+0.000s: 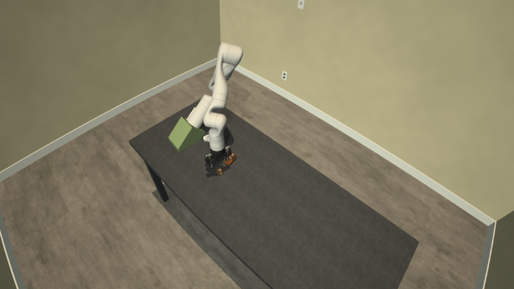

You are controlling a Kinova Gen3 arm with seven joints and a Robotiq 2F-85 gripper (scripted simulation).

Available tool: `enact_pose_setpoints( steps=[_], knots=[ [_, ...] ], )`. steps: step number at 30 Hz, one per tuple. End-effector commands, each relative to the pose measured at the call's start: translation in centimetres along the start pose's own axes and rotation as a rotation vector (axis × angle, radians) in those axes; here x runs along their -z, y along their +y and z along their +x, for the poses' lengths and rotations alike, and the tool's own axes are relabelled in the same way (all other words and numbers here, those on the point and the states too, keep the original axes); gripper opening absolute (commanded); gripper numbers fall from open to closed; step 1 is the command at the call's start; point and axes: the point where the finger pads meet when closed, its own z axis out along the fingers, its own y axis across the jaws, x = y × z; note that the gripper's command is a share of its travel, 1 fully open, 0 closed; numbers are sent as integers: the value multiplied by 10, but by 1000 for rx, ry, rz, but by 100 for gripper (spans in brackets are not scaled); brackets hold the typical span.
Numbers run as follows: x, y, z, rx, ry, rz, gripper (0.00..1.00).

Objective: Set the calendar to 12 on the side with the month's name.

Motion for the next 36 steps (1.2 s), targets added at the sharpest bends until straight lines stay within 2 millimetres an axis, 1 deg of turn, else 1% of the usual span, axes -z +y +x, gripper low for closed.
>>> enact_pose_setpoints(
  steps=[1,6,11,13,19,28,30,36],
  knots=[
    [0,0,0,-19,1,1,100],
    [0,-1,2,-108,7,1,100],
    [0,-1,5,-256,16,1,100],
    [0,-1,5,-256,16,1,100],
    [0,-1,8,-499,26,3,100],
    [2,-2,9,-921,27,9,100],
    [2,-2,9,-921,27,9,100],
    [6,-1,7,-1181,18,9,100]
  ],
)
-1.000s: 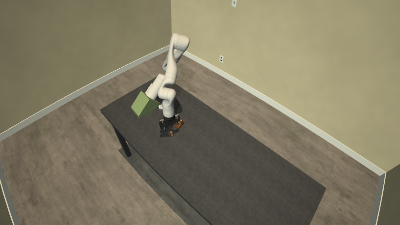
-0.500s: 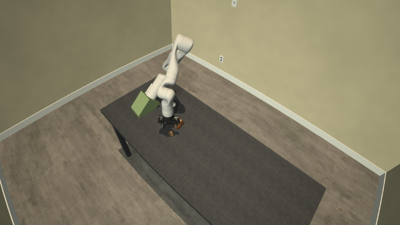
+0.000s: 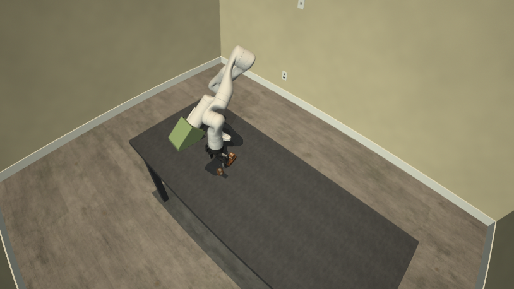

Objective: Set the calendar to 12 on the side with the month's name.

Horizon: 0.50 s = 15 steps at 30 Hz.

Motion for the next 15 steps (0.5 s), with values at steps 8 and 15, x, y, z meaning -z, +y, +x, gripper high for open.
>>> enact_pose_setpoints(
  steps=[8,15],
  knots=[
    [4,6,0,-286,-14,-4,100],
    [6,8,0,-370,-16,-11,100]
  ],
)
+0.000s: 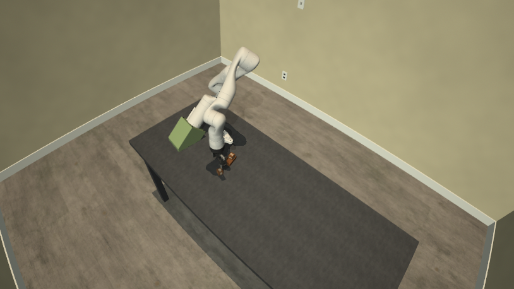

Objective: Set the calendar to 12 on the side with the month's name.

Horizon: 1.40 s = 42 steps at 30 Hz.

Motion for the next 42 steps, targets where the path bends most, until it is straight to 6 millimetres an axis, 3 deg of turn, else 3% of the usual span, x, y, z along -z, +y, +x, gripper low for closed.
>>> enact_pose_setpoints(
  steps=[1,9,10,42],
  knots=[
    [1,1,1,-21,-4,-1,100],
    [1,2,1,-47,-5,-3,100],
    [1,2,1,-47,-5,-3,46],
    [1,2,1,-47,-5,-3,46]
  ],
)
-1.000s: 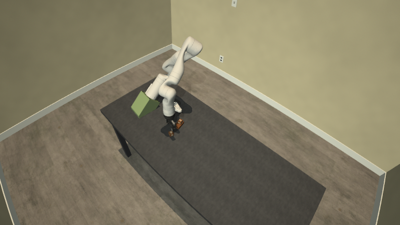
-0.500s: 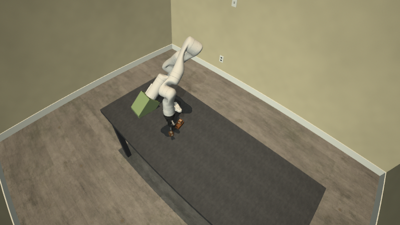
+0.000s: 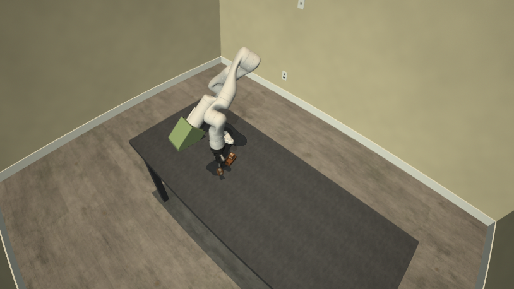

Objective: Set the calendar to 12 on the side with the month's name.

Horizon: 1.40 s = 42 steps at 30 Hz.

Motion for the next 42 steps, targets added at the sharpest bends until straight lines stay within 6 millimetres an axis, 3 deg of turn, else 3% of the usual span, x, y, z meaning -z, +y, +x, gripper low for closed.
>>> enact_pose_setpoints(
  steps=[1,22,42],
  knots=[
    [1,0,0,0,-1,-2,46],
    [-8,0,0,-8,1,1,46],
    [-33,1,0,-8,1,1,46]
  ],
)
